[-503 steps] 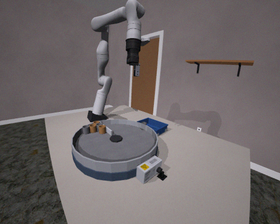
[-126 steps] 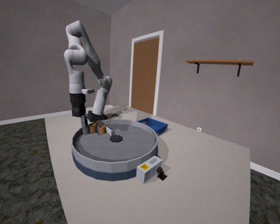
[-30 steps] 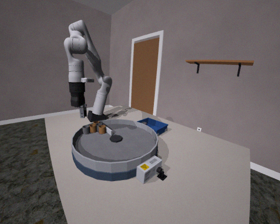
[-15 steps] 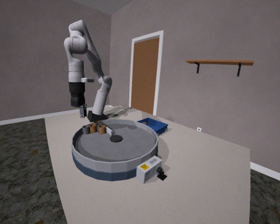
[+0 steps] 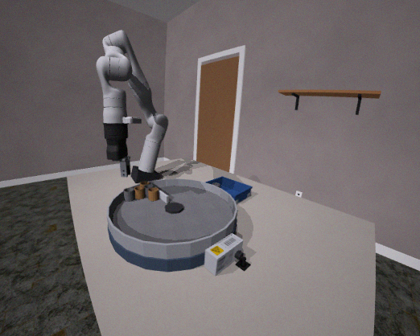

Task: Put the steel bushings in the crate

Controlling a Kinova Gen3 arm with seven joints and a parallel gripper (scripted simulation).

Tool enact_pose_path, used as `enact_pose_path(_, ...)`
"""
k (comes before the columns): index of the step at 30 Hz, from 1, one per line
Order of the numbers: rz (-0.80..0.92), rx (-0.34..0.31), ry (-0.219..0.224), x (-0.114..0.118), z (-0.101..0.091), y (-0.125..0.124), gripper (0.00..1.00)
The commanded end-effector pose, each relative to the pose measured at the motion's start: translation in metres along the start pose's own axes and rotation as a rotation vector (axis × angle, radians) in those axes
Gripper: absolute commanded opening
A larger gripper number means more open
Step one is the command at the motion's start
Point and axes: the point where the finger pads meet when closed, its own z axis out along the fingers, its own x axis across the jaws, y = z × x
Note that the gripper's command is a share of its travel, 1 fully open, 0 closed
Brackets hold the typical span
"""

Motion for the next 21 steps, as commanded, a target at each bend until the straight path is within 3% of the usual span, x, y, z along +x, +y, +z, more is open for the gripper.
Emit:
enact_pose_path(1, -0.111, -0.001, -0.001, -0.0003, 0.0012, 0.0, 0.45)
enact_pose_path(14, -0.151, -0.001, -0.002, -0.0004, 0.0017, -0.0004, 0.45)
enact_pose_path(19, -0.339, 0.004, 0.003, -0.0005, 0.0036, -0.0055, 0.45)
enact_pose_path(21, -0.339, 0.004, 0.003, -0.0005, 0.0036, -0.0055, 0.45)
